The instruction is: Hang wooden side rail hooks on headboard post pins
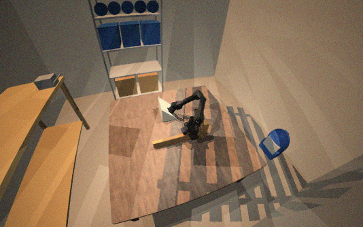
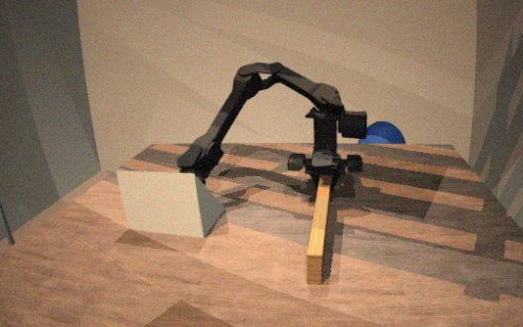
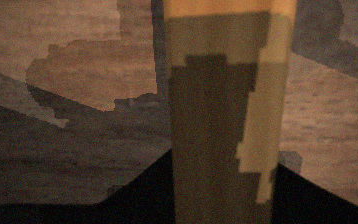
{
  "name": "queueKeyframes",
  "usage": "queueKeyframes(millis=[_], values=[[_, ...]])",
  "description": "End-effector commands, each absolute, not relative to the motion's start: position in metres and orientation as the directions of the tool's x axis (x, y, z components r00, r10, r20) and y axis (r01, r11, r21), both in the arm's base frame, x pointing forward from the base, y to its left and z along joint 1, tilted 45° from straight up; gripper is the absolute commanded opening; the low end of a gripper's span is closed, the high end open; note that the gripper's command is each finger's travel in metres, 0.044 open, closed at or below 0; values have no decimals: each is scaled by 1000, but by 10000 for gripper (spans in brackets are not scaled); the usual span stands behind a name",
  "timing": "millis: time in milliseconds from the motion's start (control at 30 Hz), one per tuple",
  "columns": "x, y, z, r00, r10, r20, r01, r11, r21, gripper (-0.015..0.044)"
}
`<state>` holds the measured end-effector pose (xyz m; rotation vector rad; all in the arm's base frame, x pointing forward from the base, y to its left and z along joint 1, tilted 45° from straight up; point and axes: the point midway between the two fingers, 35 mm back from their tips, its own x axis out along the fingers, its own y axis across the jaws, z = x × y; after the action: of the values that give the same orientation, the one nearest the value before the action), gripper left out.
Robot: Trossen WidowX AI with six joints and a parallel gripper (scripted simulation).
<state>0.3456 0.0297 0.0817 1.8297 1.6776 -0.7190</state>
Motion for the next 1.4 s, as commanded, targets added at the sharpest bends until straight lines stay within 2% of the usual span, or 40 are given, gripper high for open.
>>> queueKeyframes(millis=[0,1367], values=[[348,28,85,86,702,-707,996,-77,45,0],[348,32,88,86,702,-707,996,-77,45,0]])
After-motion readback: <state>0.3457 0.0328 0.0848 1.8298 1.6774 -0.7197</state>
